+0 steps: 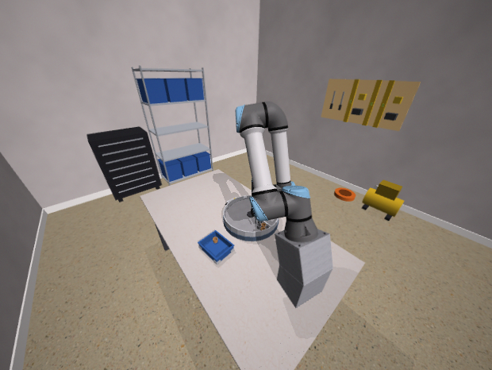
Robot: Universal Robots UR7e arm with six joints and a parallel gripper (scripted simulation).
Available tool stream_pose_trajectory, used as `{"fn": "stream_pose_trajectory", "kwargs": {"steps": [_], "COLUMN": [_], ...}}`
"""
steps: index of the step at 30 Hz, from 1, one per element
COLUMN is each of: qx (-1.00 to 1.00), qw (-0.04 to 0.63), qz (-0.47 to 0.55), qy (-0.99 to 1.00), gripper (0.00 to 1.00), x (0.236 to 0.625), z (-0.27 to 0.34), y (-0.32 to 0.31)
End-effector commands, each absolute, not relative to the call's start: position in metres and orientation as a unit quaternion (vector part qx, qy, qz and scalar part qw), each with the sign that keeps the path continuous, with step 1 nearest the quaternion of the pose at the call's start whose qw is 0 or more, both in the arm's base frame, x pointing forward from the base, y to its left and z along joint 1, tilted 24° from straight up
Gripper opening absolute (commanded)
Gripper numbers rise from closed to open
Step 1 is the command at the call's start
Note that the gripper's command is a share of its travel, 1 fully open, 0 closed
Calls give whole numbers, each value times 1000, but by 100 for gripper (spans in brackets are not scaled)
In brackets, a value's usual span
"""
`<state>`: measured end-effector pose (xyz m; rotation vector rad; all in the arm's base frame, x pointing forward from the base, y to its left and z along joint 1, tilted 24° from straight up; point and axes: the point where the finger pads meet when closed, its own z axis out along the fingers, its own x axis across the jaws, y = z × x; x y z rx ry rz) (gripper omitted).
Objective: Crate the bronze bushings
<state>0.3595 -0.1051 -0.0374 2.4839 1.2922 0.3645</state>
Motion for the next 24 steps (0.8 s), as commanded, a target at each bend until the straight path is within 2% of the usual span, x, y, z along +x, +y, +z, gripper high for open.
{"fn": "stream_pose_trajectory", "kwargs": {"steps": [1,24], "qx": [877,881], "qw": [155,154], "qz": [134,139], "qy": [434,426], "gripper": [40,40], "x": [348,342], "z": [-40,-43], "y": [-122,-128]}}
